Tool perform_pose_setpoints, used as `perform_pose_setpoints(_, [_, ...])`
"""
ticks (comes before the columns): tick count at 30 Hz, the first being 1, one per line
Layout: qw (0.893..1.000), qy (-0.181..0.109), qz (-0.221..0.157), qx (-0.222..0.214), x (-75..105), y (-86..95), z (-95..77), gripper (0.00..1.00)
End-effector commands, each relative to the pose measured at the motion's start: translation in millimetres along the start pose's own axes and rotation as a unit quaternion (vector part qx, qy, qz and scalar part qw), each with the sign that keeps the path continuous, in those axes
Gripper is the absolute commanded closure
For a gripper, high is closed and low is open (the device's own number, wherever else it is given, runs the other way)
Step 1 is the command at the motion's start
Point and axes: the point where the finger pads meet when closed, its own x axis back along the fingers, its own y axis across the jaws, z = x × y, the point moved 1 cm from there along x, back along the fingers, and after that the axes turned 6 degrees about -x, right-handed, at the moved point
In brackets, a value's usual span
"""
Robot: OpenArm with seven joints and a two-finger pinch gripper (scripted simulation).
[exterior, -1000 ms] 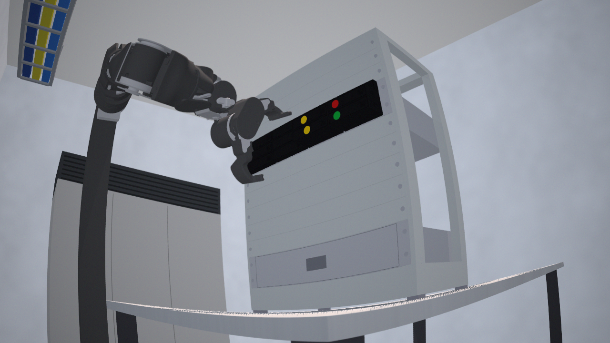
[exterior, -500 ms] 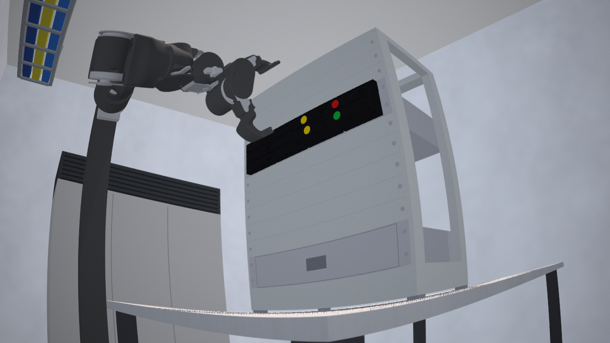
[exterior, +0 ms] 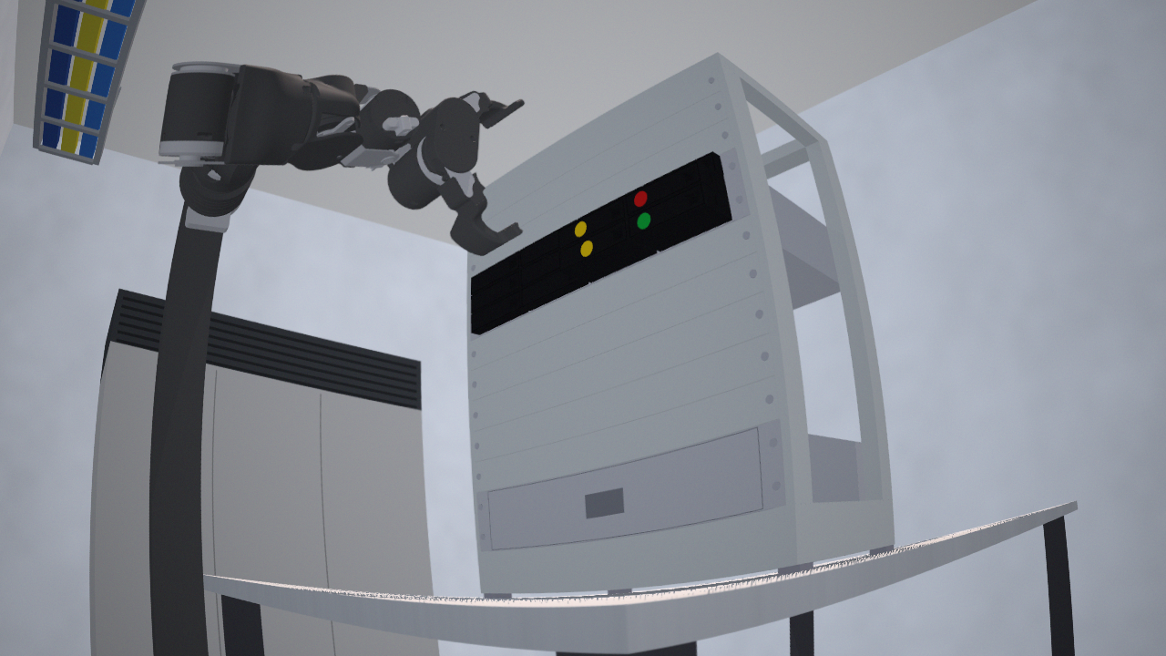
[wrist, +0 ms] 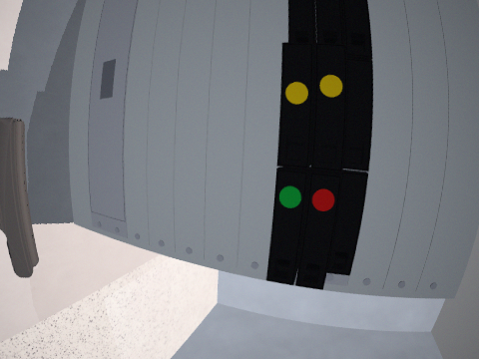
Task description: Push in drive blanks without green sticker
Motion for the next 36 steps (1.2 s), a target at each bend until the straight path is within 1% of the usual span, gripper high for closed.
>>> perform_pose_setpoints(1, [1.0, 0.001, -0.005, 0.002, 0.6, 2.5, 0.5, 0.0])
perform_pose_setpoints(30, [1.0, 0.001, -0.005, 0.002, 0.5, 2.6, 0.5, 0.0])
perform_pose_setpoints(36, [1.0, 0.0, -0.004, 0.002, -4.4, 6.5, 1.9, 0.0])
